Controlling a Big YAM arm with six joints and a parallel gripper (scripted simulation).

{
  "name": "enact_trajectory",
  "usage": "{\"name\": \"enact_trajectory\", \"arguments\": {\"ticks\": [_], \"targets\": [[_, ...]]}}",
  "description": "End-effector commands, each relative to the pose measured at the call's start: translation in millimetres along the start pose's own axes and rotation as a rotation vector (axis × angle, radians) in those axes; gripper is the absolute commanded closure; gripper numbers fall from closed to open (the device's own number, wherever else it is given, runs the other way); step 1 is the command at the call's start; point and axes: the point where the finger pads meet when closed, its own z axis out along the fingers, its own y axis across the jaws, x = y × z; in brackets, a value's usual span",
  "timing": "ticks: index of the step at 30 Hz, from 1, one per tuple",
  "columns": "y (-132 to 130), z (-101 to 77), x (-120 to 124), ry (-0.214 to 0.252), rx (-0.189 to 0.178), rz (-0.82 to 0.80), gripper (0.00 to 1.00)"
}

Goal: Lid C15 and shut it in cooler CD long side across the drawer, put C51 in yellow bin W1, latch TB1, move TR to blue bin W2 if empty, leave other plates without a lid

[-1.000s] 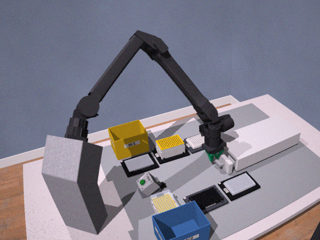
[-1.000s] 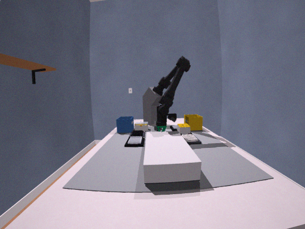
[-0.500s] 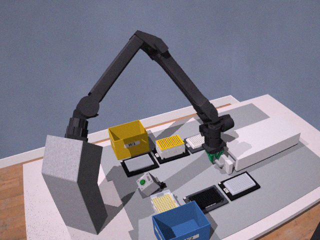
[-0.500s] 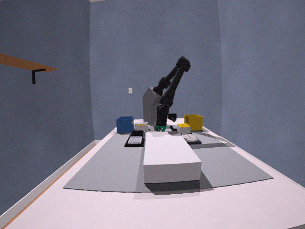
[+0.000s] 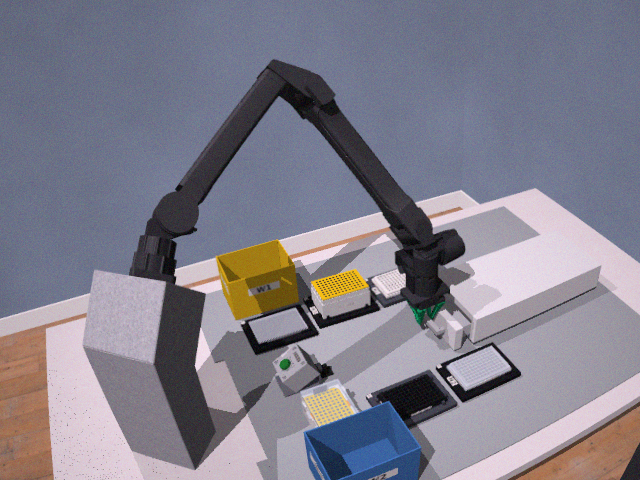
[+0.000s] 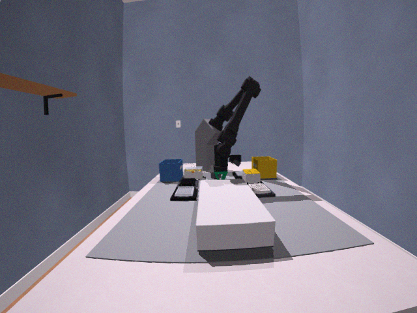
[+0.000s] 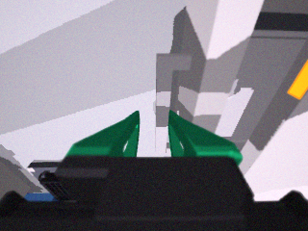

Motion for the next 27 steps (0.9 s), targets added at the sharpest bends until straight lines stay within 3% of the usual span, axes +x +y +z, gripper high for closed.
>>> {"name": "enact_trajectory", "arguments": {"ticks": [1, 7, 8, 11, 16, 27], "targets": [[14, 3.7, -13, -0.011, -0.017, -0.003, 0.70], [20, 3.7, -13, -0.010, -0.017, -0.003, 0.70], [29, 9.0, -8, -0.006, -0.039, 0.010, 0.70], [25, 3.5, -13, -0.010, -0.015, -0.004, 0.70], [37, 9.6, -7, -0.007, -0.042, 0.011, 0.70], [37, 9.6, -7, -0.007, -0.042, 0.011, 0.70]]}}
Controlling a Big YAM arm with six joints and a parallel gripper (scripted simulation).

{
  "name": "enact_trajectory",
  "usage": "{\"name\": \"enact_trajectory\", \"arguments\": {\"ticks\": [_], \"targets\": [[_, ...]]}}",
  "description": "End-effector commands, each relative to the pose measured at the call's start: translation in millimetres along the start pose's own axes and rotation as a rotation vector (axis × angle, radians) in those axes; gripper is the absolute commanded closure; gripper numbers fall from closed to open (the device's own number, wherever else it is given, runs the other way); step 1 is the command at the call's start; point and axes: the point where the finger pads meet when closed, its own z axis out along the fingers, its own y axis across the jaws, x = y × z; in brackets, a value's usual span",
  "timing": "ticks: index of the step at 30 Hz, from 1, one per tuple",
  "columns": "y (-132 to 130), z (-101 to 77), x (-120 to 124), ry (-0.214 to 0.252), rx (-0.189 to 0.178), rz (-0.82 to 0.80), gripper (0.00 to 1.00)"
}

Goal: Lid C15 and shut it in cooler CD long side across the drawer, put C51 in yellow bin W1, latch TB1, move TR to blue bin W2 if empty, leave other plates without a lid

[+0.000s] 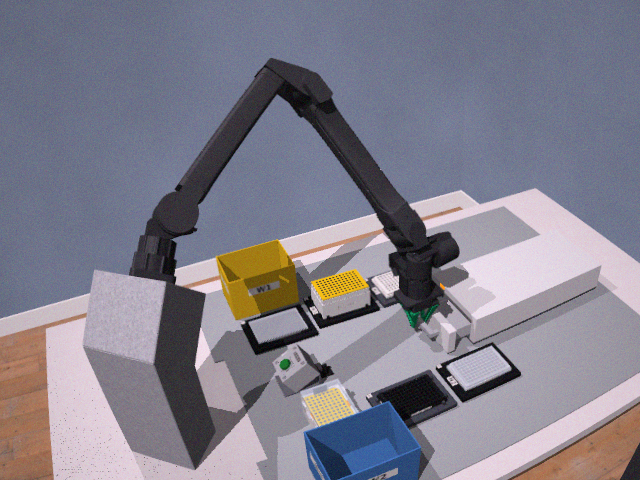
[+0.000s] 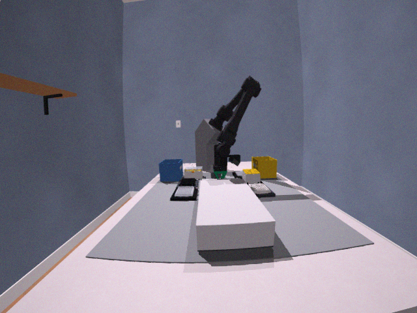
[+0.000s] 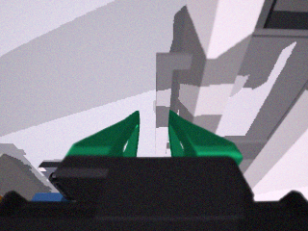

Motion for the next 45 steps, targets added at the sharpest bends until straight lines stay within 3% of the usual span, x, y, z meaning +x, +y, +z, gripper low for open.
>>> {"name": "enact_trajectory", "arguments": {"ticks": [1, 26, 28, 31, 32, 34, 45], "targets": [[18, 9.4, -7, -0.008, -0.036, 0.008, 0.70], [18, 9.4, -7, -0.008, -0.036, 0.008, 0.70], [11, 3.1, -13, -0.012, -0.009, -0.008, 0.70], [11, 1.8, -14, -0.012, -0.006, -0.010, 0.70], [21, 4.9, -11, -0.009, -0.032, 0.003, 0.70], [15, 1.9, -14, -0.013, -0.007, -0.011, 0.70], [32, 3.0, -13, -0.011, -0.011, -0.007, 0.70]]}}
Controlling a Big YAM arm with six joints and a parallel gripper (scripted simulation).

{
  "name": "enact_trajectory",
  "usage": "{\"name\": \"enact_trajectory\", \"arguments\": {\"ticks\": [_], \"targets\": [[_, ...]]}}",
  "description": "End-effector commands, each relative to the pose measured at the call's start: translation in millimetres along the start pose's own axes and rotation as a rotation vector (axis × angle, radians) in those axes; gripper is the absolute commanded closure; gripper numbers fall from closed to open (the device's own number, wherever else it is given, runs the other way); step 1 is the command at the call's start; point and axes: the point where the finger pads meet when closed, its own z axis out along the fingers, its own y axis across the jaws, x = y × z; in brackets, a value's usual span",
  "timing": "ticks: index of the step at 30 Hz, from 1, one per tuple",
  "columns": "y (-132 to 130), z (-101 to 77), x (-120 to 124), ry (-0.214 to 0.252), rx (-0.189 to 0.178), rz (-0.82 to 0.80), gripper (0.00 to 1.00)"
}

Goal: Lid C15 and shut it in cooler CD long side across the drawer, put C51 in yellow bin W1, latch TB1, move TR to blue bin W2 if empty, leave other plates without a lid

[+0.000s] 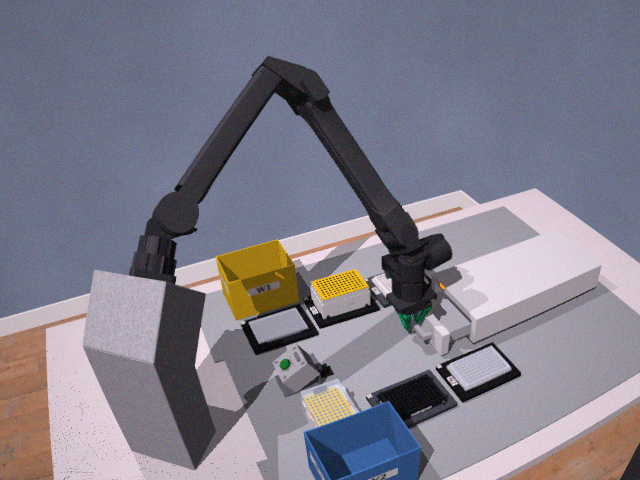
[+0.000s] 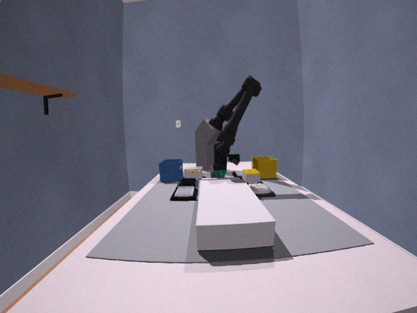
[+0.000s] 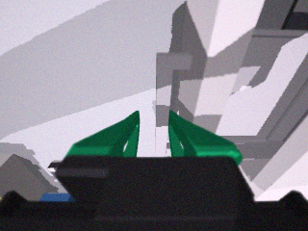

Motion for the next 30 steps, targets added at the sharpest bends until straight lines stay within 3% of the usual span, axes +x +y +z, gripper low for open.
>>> {"name": "enact_trajectory", "arguments": {"ticks": [1, 3, 4, 30], "targets": [[15.1, 3.5, -12.5, -0.011, -0.018, -0.004, 0.70], [15.1, 3.5, -12.5, -0.011, -0.018, -0.004, 0.70], [23.7, 7.5, -8.5, -0.007, -0.038, 0.008, 0.70], [23.7, 8.0, -8.2, -0.008, -0.035, 0.006, 0.70]]}}
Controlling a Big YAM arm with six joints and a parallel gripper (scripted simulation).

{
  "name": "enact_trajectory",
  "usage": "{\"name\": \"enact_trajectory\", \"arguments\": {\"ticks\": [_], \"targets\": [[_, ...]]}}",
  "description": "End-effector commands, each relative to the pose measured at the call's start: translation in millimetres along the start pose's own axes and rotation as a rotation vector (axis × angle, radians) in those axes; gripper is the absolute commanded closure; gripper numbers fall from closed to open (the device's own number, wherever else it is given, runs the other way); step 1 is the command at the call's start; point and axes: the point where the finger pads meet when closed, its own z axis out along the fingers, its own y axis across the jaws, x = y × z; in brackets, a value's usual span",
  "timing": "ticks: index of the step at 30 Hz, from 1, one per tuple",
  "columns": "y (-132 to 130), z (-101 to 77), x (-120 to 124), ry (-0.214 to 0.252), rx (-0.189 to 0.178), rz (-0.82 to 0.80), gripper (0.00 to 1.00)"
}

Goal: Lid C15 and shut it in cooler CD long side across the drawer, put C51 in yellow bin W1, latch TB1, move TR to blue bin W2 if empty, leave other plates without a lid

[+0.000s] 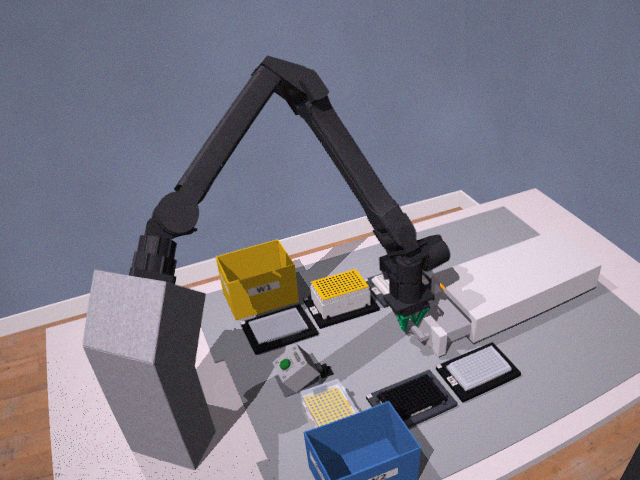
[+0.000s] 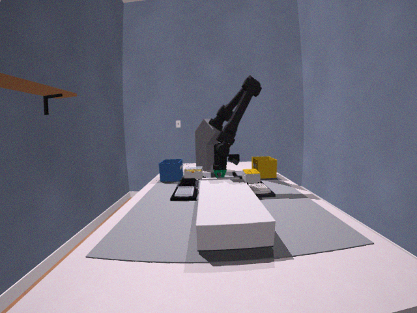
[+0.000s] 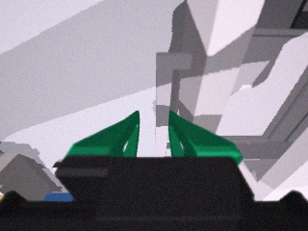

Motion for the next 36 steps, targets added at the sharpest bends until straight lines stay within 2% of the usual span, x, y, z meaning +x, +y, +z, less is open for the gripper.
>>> {"name": "enact_trajectory", "arguments": {"ticks": [1, 13, 15, 20, 24, 25, 27, 32, 36], "targets": [[17, 7.9, -8, -0.008, -0.029, 0.003, 0.70], [17, 7.9, -8, -0.008, -0.029, 0.003, 0.70], [13, 3.4, -12, -0.011, -0.010, -0.007, 0.70], [18, 2.0, -14, -0.013, -0.008, -0.011, 0.70], [22, 2.8, -13, -0.012, -0.011, -0.008, 0.70], [31, 7.4, -8, -0.008, -0.032, 0.005, 0.70], [27, 4.0, -12, -0.011, -0.013, -0.007, 0.70], [32, 2.6, -13, -0.012, -0.010, -0.009, 0.70], [43, 6.1, -9, -0.008, -0.030, 0.004, 0.70]]}}
